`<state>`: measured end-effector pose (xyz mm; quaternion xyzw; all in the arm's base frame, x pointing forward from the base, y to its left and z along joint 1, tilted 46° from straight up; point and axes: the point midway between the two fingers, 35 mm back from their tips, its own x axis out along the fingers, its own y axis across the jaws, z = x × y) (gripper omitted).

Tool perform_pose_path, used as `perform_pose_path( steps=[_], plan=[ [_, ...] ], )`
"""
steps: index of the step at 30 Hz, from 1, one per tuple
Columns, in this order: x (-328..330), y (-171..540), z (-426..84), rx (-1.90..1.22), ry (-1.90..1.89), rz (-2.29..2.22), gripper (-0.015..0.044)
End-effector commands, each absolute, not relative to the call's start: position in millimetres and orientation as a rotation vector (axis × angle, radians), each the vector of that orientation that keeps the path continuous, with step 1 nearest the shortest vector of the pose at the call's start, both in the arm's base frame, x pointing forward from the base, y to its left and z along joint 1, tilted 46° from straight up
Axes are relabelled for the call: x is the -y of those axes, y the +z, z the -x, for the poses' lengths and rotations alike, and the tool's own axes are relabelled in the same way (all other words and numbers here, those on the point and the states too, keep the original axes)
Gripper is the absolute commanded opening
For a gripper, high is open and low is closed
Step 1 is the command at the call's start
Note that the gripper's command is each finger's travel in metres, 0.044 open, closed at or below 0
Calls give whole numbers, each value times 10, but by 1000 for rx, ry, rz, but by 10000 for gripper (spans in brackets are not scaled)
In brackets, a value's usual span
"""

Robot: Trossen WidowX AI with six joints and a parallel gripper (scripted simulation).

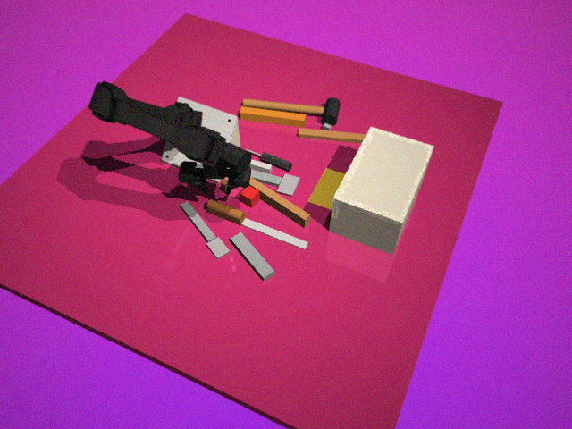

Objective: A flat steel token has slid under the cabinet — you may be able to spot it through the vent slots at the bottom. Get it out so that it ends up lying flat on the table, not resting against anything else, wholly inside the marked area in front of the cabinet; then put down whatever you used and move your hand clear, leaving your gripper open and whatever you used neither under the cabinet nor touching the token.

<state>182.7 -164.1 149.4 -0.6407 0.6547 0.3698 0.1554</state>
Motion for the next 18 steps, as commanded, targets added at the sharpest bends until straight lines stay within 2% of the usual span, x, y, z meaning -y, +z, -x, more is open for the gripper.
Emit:
perform_pose_path(
  steps=[1,18],
  plan=[
    [1644,1477,-1820,-1894,901,1750,270],
    [1670,1449,-1815,-1896,287,1382,270]
  ],
)
